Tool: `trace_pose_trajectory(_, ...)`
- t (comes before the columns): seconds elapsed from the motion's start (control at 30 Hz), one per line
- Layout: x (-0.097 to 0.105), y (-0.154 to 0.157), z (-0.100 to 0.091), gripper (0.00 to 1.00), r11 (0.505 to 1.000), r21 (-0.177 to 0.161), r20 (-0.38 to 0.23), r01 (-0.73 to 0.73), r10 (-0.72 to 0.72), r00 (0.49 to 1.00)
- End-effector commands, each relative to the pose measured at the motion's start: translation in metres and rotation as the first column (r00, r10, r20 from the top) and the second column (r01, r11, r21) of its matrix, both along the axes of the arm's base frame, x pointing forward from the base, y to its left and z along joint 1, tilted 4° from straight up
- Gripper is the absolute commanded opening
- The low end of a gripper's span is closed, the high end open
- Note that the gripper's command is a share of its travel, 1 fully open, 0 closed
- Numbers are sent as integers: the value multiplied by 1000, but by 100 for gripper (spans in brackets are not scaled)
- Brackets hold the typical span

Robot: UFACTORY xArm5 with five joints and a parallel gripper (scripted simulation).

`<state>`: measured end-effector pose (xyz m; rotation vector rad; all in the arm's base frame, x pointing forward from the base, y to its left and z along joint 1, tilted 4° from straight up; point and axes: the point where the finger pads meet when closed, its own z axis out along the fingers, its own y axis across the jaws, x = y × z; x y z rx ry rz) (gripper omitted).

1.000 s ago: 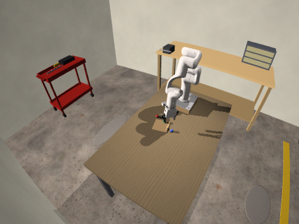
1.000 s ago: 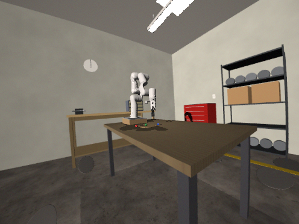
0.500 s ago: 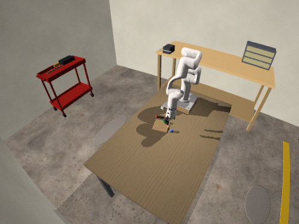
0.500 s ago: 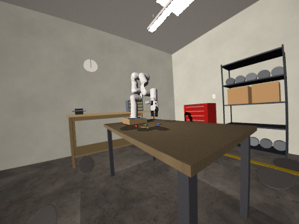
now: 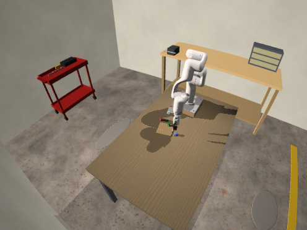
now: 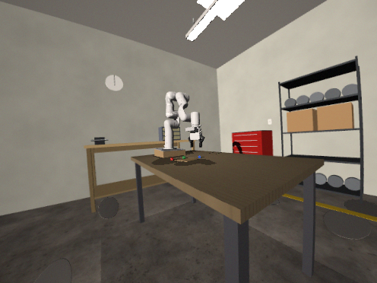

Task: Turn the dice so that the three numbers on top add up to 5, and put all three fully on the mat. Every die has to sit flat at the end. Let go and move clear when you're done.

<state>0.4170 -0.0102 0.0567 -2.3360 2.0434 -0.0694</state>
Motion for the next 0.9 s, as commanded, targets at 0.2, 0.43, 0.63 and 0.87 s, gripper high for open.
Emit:
trace_pose_trajectory(0.2, 6, 10, 0, 100, 941, -20, 0, -339, 339, 941)
trace_pose_trajectory(0.43, 9, 14, -1, 100, 878, -28, -3, -477, 477, 879)
trace_pose_trajectory(0.63, 11, 18, -1, 100, 804, -35, -7, -593, 593, 805)
trace_pose_trajectory(0.87, 11, 19, -1, 100, 774, -37, -9, -633, 633, 774)
